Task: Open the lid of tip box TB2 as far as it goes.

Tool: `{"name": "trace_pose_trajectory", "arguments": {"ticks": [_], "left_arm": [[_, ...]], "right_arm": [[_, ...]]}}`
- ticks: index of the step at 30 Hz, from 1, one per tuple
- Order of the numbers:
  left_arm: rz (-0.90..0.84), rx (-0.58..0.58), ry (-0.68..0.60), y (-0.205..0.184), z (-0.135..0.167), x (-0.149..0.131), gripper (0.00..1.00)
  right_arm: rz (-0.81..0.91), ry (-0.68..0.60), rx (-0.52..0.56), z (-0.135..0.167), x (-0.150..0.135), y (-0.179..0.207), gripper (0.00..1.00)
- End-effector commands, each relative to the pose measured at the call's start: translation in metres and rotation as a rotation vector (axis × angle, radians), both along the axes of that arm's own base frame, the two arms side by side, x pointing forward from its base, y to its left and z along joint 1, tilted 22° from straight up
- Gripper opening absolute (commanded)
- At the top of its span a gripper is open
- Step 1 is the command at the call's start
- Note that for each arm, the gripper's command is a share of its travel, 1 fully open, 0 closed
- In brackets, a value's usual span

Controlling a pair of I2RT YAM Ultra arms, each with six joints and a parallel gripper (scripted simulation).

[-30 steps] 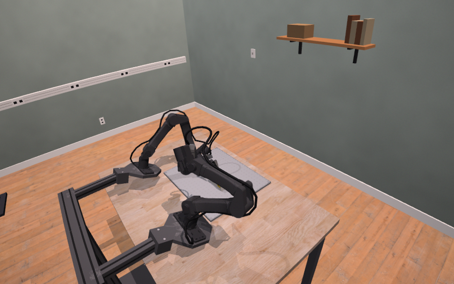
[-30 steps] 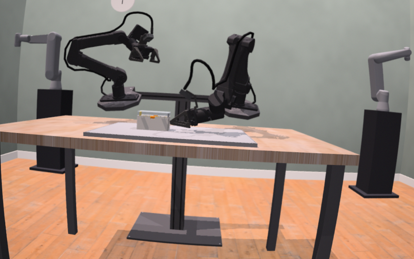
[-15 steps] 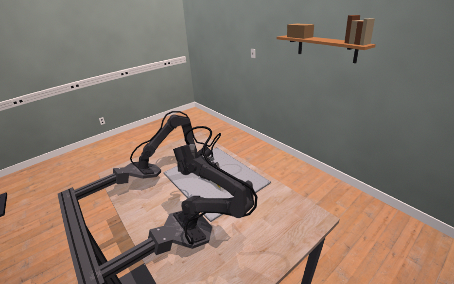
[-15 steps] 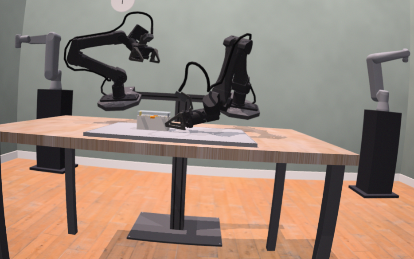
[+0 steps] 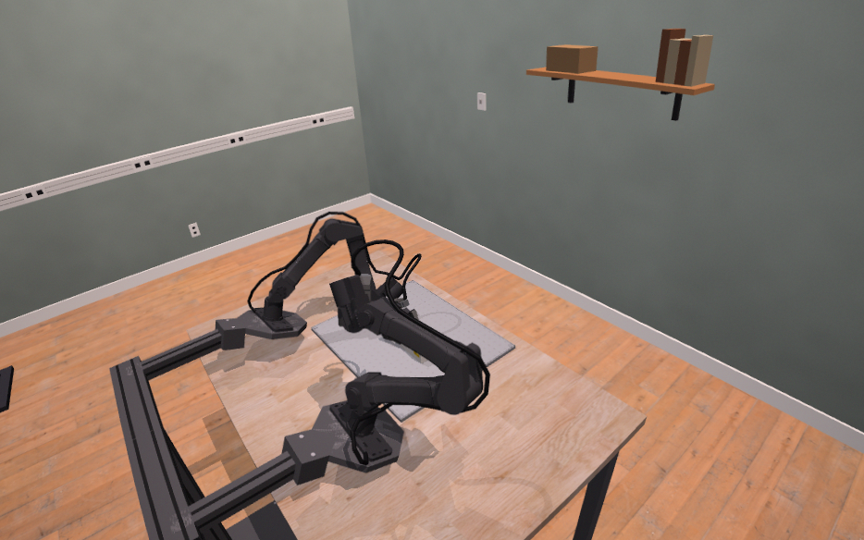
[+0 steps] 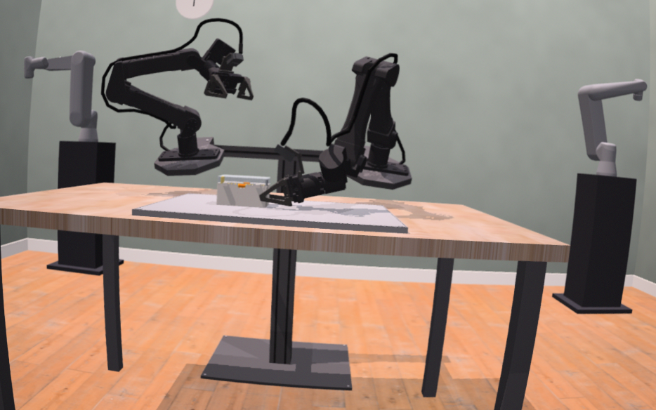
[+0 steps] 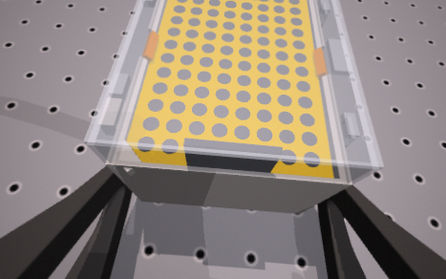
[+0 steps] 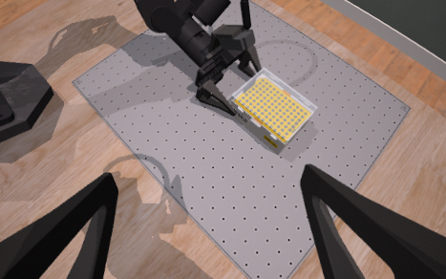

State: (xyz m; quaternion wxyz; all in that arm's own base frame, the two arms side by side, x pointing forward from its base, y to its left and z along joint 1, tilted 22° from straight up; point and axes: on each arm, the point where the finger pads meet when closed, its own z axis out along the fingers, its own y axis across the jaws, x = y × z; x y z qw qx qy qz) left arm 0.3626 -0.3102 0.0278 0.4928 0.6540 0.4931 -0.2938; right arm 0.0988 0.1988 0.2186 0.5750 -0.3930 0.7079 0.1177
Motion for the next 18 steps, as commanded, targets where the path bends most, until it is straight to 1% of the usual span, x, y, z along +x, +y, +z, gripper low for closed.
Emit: {"name": "trace_pose_trajectory", "arguments": {"ticks": [1,5,11,15,17,18], "left_arm": [[-0.024,-0.027,-0.037,-0.0116,0.013,0.0031,0.91],[-0.027,-0.03,-0.038,-0.0076,0.0134,0.0008,0.91],[-0.028,-0.03,-0.043,-0.0068,0.0146,0.0006,0.83],[-0.029,-0.032,-0.051,-0.0061,0.0167,0.0005,0.38],[-0.029,-0.032,-0.051,-0.0061,0.0167,0.0005,0.6],[-0.029,-0.032,-0.051,-0.0061,0.0167,0.0005,0.72]], "right_arm": [[-0.004,-0.003,0.013,0.0091,-0.0001,0.0002,1.0],[-0.004,-0.003,0.013,0.0091,-0.0001,0.0002,1.0],[-0.004,-0.003,0.013,0.0091,-0.0001,0.0002,1.0],[-0.004,-0.003,0.013,0.0091,-0.0001,0.0002,1.0],[-0.004,-0.003,0.013,0.0091,-0.0001,0.0002,1.0],[-0.005,0.009,0.034,0.0135,-0.0006,0.0011,0.89]]}}
